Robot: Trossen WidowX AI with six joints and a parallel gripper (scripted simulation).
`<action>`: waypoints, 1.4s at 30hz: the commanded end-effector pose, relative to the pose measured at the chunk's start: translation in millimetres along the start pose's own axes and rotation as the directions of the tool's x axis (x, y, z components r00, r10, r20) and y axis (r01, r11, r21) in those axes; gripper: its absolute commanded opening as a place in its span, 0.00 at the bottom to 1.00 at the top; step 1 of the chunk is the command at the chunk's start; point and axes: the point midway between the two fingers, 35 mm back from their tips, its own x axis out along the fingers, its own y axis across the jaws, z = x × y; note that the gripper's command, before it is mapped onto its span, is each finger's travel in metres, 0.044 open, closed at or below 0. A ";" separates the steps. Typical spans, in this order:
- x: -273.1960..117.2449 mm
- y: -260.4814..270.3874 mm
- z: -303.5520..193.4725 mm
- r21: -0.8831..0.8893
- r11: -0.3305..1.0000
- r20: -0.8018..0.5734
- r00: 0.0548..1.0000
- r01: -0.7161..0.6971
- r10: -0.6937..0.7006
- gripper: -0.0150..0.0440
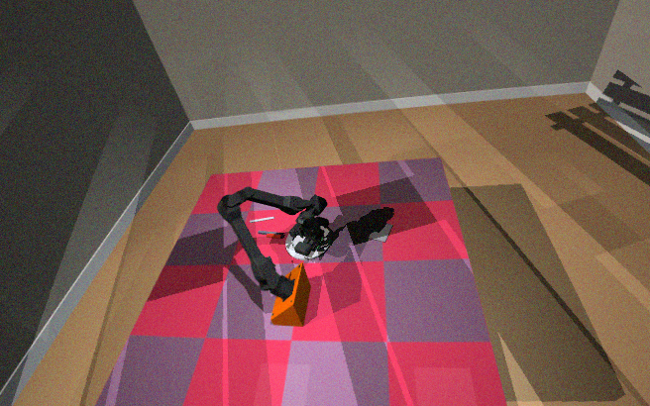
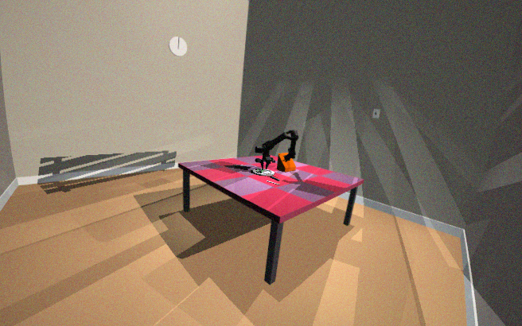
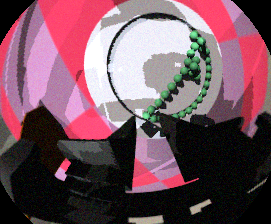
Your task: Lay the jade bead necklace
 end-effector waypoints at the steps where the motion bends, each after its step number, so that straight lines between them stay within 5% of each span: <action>1: -0.4 -0.3 -0.4 0.000 1.000 -0.002 1.000 0.001 -0.001 0.65; 9: -1.8 1.7 0.4 0.003 1.000 0.001 1.000 -0.007 0.007 1.00; 34: -5.4 1.7 0.4 -0.001 1.000 -0.001 1.000 -0.007 0.007 1.00; 38: -15.1 -4.2 5.9 0.240 0.971 -0.001 1.000 -0.006 0.007 0.82; 42: -31.7 -12.5 15.4 0.600 0.800 -0.001 1.000 -0.004 0.006 0.64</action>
